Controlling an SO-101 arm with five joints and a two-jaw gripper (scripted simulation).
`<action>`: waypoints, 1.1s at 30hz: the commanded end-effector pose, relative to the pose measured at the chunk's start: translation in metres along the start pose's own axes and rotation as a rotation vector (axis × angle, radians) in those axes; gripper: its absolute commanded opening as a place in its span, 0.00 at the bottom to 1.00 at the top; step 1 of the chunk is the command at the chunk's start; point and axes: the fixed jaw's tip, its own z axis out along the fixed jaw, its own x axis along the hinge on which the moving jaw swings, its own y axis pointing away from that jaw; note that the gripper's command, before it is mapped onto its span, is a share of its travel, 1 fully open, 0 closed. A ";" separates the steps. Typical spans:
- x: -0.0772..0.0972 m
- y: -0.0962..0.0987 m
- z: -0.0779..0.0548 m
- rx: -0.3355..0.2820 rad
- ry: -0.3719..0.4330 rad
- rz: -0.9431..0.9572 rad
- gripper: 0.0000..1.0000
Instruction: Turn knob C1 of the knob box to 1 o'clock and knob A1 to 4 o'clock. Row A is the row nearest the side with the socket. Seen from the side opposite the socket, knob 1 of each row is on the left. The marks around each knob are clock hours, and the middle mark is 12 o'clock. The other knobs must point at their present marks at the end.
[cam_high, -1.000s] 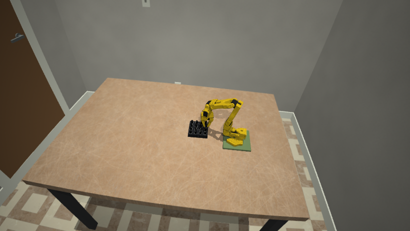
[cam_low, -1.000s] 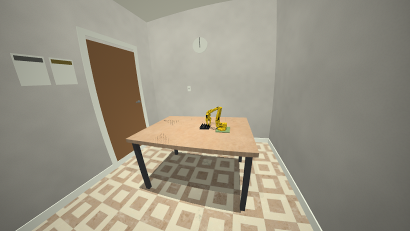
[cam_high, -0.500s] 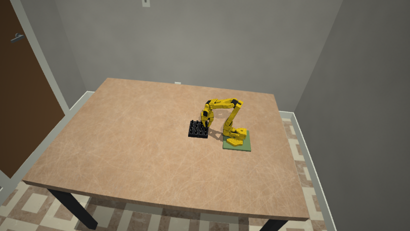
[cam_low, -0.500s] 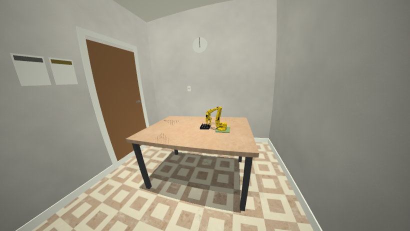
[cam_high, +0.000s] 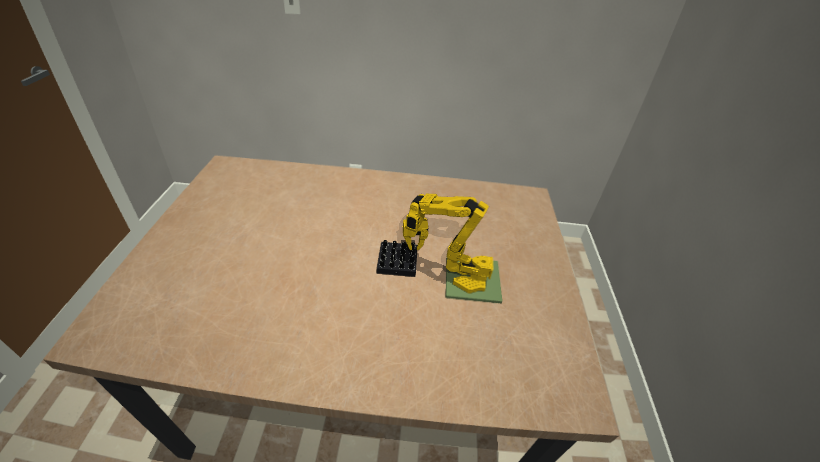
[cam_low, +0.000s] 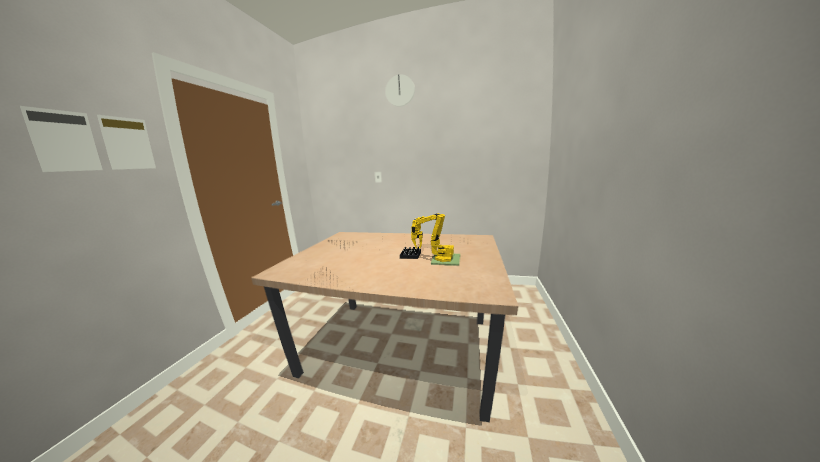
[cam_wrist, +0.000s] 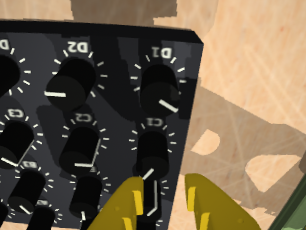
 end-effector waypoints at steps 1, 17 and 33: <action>-0.001 0.001 -0.009 -0.016 -0.008 0.010 0.08; 0.000 0.000 -0.017 -0.016 -0.008 0.010 0.08; -0.004 0.006 -0.019 -0.016 -0.008 0.010 0.08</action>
